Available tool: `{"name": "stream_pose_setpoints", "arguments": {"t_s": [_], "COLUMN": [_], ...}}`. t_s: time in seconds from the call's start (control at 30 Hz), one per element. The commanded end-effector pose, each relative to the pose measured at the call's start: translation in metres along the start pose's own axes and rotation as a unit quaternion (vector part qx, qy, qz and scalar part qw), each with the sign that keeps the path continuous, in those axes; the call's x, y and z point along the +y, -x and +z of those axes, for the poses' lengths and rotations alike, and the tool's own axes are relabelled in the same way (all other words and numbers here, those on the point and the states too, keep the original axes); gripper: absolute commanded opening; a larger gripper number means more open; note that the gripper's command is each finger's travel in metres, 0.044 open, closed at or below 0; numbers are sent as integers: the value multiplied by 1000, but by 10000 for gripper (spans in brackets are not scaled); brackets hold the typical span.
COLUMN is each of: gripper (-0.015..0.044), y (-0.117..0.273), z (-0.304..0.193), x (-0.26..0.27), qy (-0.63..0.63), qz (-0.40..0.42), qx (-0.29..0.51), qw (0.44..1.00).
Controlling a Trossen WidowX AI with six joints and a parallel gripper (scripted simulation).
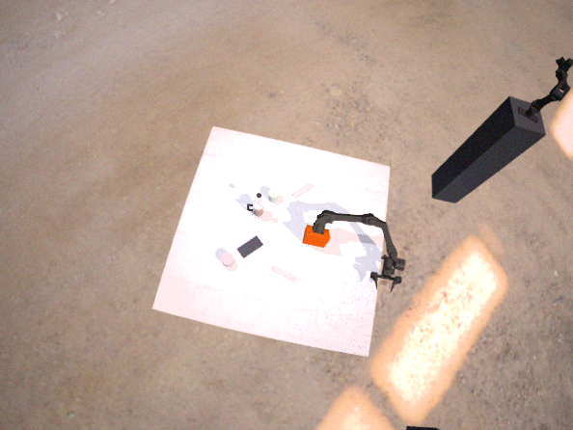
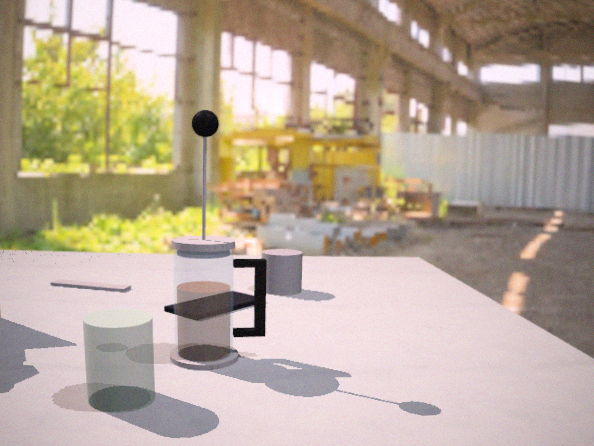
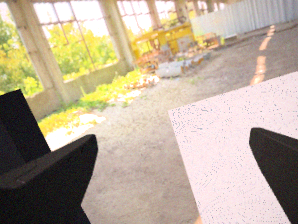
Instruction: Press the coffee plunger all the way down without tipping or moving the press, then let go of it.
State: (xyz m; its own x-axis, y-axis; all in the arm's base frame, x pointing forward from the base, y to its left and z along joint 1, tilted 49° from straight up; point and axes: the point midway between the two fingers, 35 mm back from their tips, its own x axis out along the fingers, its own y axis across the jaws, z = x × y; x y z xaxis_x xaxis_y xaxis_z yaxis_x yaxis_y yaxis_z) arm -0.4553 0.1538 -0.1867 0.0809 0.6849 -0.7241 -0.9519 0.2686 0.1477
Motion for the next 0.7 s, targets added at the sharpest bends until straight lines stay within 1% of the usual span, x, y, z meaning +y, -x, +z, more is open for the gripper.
{"name": "stream_pose_setpoints", "arguments": {"t_s": [0.0, 0.03, 0.13, 0.23, 0.33, 0.4, 0.5, 0.53, 0.67], "gripper": [426, 440, 440, 440, 440, 440, 440, 440, 440], "y": [-1, -3, -15, -31, -44, -54, -68, -71, -84], "z": [3, 9, 40, 91, 132, 156, 204, 210, 256], "x": [0, 1, 3, 3, -4, -10, -26, -32, -57], "qy": [0, -1, -8, -14, -19, -24, -27, -32, -49], "qz": [-1, -3, -15, -34, -53, -63, -87, -94, -120], "qx": [-1, -3, -9, -24, -35, -29, -44, -32, -44], "qw": [1000, 1000, 1000, 999, 998, 997, 995, 995, 991]}}
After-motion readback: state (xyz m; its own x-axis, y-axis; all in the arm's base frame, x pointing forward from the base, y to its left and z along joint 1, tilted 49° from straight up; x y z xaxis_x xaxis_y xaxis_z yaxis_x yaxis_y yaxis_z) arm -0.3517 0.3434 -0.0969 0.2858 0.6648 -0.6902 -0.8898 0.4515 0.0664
